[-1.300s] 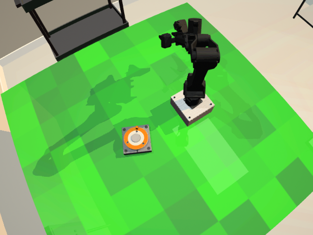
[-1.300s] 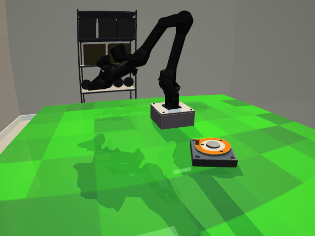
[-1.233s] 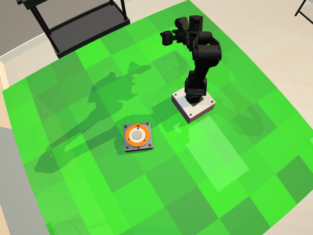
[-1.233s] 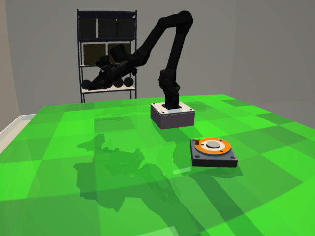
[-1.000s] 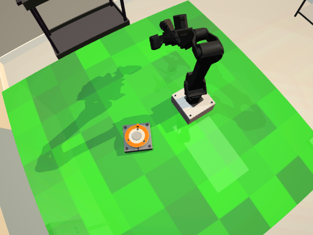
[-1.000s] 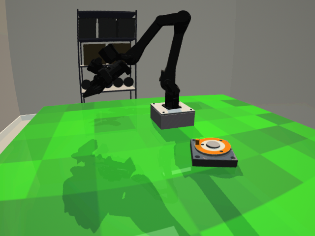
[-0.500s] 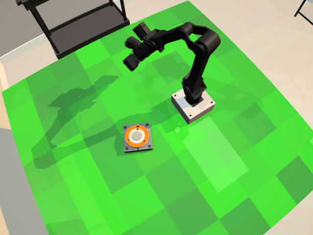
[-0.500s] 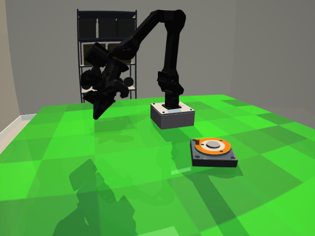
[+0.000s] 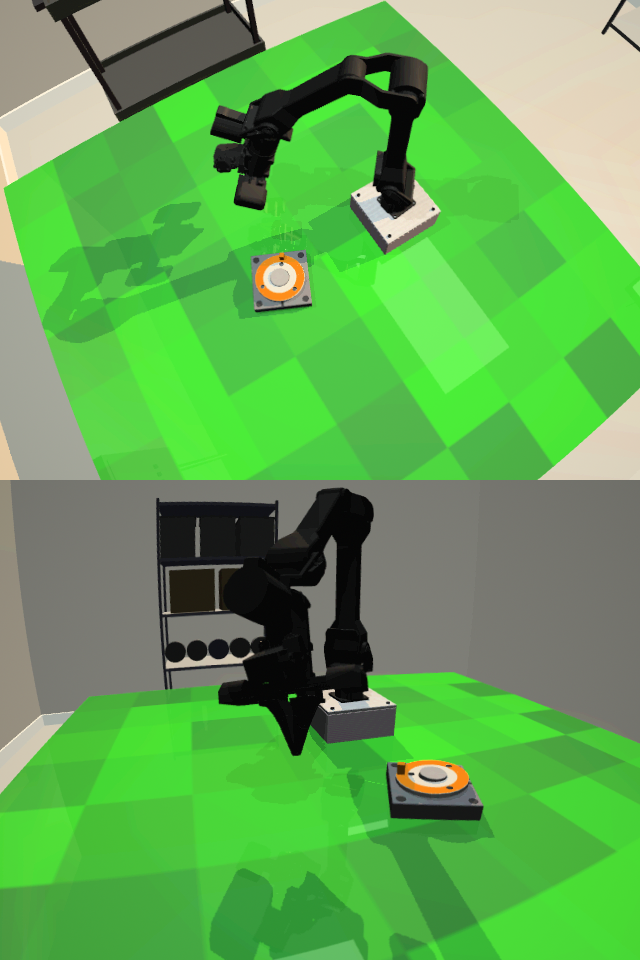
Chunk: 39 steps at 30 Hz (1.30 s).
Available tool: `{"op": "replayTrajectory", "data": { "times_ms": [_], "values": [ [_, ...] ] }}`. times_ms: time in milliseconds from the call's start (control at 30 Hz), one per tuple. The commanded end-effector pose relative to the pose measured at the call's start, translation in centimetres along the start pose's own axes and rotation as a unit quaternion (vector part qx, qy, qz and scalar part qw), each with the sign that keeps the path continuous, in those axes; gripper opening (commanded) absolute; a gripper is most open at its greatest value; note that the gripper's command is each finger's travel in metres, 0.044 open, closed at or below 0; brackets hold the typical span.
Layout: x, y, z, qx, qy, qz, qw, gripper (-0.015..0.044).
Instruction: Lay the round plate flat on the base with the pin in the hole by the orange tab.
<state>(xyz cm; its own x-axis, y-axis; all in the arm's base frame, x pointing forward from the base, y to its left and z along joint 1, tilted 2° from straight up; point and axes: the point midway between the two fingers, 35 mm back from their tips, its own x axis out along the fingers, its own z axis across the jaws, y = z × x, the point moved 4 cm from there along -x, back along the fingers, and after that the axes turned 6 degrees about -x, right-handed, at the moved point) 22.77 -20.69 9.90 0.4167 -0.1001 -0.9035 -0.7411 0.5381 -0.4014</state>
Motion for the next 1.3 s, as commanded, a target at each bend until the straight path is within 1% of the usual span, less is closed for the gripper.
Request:
{"op": "replayTrajectory", "data": {
  "times_ms": [0,67,267,433,667,933,1267],
  "values": [
    [0.5,0.0,4.3,-0.074,-0.005,0.053,0.996,0.0000],
    [0.6,0.1,5.1,-0.089,-0.005,0.065,0.994,0.0000],
    [0.3,1.8,11.9,-0.232,0.007,0.158,0.960,0.0000],
    [-0.1,2.7,14.5,-0.291,0.016,0.190,0.938,0.0000],
    [0.3,2.7,14.6,-0.295,0.017,0.191,0.936,0.0000],
    [4.3,4.2,14.0,-0.295,0.017,0.192,0.936,0.0000],
    [4.2,4.9,13.9,-0.294,0.017,0.192,0.936,0.0000]
  ]
}}
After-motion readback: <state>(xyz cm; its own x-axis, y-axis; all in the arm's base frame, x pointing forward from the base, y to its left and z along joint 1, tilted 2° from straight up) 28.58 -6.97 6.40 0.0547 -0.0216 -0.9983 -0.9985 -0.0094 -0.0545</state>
